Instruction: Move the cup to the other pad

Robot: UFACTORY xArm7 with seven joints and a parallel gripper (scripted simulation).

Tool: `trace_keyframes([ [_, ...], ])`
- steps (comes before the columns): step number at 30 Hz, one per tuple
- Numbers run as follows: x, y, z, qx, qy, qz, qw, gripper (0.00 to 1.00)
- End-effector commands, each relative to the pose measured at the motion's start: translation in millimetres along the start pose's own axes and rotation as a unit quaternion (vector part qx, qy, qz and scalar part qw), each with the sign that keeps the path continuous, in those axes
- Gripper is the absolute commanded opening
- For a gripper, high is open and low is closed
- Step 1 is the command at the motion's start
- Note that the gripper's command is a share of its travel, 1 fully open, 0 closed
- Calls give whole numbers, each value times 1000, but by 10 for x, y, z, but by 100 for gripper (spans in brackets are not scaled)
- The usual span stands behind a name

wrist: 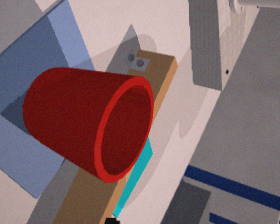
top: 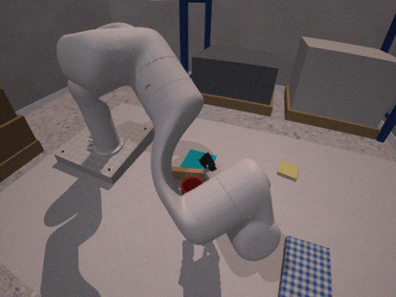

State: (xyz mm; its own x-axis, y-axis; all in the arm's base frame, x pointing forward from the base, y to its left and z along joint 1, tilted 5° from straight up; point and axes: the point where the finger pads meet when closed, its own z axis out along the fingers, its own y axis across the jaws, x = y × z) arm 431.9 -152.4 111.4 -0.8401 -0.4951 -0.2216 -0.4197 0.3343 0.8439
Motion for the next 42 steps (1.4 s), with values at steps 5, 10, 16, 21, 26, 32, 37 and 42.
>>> trace_keyframes([
  [5,-9,9,-15,2,0,-1,1000,100],
  [10,-9,9,-15,2,0,-1,1000,100],
  [16,-9,9,-15,2,0,-1,1000,100],
  [21,-13,13,-14,3,1,-4,1000,0],
  [26,-45,51,-6,12,9,-27,1000,0],
  [32,-146,186,28,40,39,-106,993,0],
  [37,-222,299,60,61,66,-172,981,0],
  [42,-339,500,124,90,120,-287,946,0],
])
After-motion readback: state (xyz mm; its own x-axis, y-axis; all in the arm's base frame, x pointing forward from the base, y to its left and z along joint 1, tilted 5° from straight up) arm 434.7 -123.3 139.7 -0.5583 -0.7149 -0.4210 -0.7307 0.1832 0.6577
